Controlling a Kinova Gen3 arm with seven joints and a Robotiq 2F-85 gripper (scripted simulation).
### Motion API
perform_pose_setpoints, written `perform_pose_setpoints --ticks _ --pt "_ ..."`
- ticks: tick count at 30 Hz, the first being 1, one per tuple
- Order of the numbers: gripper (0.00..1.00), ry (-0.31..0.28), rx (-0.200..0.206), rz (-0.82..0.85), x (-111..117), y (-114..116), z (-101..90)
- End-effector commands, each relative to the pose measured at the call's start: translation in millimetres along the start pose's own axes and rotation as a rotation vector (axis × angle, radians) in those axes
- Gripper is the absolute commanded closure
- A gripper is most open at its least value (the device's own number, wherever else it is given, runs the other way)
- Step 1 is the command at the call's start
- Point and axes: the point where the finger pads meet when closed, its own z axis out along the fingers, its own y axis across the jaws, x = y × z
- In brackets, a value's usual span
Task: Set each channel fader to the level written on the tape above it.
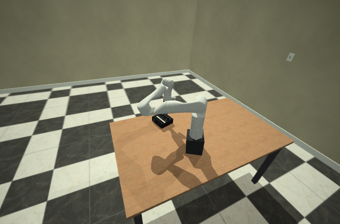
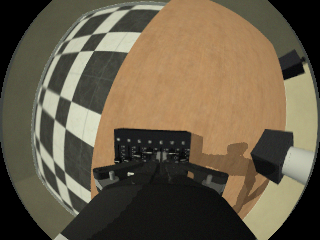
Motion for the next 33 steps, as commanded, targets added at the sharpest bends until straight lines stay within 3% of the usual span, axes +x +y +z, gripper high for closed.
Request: perform_pose_setpoints --ticks 1,33 --pt "1.00 0.000 0.002 0.000 -0.1 -0.4 -0.6" --pt "1.00 -0.004 0.003 0.000 -1.1 -0.7 11.5"
